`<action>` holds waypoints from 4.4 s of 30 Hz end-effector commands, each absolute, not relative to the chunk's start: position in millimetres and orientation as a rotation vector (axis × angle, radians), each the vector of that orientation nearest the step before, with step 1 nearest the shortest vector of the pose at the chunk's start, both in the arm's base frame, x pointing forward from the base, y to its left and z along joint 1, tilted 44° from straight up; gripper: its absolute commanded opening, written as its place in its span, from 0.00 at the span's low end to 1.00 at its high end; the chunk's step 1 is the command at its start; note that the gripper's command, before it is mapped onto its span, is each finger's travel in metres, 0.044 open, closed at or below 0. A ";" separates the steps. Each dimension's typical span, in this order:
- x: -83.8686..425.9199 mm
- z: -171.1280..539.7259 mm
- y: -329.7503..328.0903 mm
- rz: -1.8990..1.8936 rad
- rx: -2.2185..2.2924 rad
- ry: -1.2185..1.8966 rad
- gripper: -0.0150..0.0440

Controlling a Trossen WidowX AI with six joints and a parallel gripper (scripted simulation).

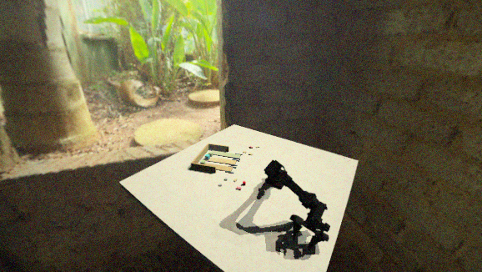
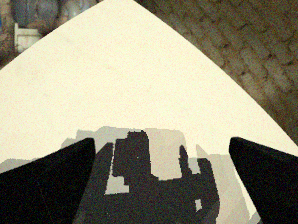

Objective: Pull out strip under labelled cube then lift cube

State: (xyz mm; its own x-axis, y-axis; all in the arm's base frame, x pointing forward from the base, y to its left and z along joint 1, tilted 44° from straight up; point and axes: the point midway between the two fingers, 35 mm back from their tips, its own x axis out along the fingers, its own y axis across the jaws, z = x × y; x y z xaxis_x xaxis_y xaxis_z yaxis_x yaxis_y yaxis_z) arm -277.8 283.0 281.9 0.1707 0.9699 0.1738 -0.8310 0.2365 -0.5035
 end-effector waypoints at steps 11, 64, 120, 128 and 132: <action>-279.9 292.3 270.0 1.313 -0.333 -0.522 0.93; 351.9 315.0 242.1 0.593 -0.352 -0.202 0.93; 351.9 83.8 -82.9 0.420 0.571 0.973 0.44; 360.9 75.3 -23.7 0.736 0.399 1.297 0.25; 357.8 74.6 -20.1 0.764 0.388 1.322 0.25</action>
